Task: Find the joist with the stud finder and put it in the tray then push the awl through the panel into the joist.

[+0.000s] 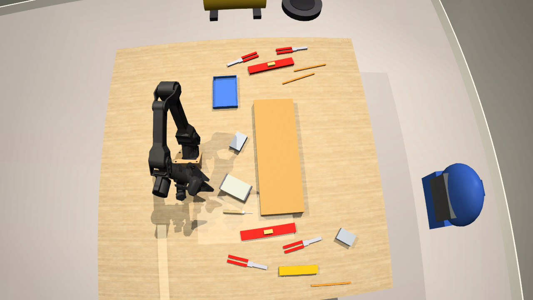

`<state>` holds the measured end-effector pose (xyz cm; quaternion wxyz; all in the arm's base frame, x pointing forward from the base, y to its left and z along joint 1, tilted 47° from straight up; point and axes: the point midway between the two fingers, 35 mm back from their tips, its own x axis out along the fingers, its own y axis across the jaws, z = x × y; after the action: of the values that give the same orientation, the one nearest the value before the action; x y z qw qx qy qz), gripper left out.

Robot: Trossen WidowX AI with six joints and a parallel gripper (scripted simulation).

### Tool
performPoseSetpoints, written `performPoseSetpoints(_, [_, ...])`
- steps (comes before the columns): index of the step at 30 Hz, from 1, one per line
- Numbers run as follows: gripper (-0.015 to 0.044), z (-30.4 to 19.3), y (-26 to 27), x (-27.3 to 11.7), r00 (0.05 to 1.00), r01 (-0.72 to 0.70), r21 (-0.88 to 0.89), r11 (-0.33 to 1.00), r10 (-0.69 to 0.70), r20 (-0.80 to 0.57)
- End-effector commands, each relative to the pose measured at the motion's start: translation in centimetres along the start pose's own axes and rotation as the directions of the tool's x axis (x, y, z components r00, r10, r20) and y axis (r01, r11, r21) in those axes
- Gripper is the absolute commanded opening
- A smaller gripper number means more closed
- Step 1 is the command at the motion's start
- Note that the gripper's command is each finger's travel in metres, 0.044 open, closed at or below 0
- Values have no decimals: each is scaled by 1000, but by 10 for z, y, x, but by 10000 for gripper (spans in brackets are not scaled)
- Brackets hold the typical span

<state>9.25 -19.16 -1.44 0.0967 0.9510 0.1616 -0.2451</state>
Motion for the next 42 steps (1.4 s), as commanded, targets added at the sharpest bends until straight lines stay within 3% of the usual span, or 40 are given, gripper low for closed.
performPoseSetpoints(1, [440, -14, 8, 57, 851, 447, -710, 544, -503, 151])
performPoseSetpoints(8, [440, -26, 3, 87, 682, 448, -889, 97, -680, 269])
performPoseSetpoints(16, [440, -42, -6, 121, 442, 193, -905, -378, -790, 424])
performPoseSetpoints(42, [440, -38, -9, 126, 433, 178, -902, -393, -792, 430])
